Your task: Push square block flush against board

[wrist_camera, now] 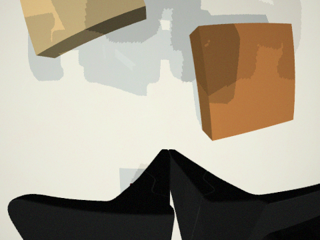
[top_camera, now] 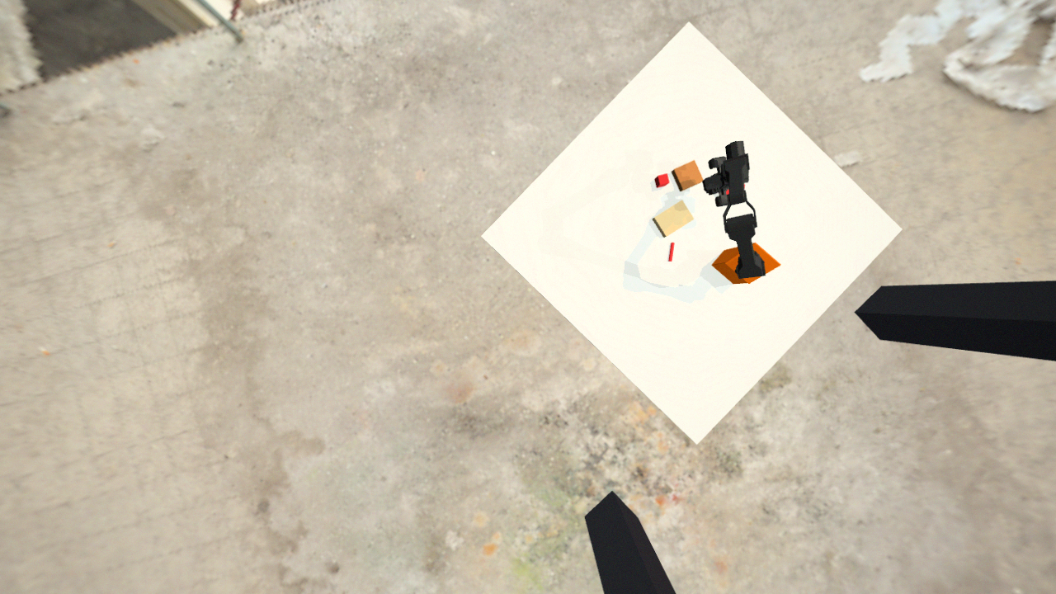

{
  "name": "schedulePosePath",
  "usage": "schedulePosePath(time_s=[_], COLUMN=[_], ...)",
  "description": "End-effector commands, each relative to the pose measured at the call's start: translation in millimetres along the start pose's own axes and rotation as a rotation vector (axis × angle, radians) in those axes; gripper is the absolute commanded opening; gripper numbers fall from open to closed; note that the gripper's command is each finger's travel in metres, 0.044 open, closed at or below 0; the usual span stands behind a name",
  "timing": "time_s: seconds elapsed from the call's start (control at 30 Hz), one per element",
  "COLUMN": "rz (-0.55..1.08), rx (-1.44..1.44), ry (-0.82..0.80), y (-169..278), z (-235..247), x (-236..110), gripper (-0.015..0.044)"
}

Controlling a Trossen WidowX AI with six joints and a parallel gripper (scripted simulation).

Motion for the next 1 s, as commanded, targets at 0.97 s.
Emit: schedulePosePath(time_s=[0.97], rz=[-0.022], rx=[-0.374], ry=[-0.03], y=[-244], z=[121], x=[54], gripper=[0.0])
Point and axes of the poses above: the point midway between the two fingers, 35 mm back from their tips, its own x axis out along the fingers, its own z axis across the jaws, y = z × x, the point moved 1 cm from there along -x, back along the fingers, and after that the axes turned 6 degrees about x, right-handed, at the moved point
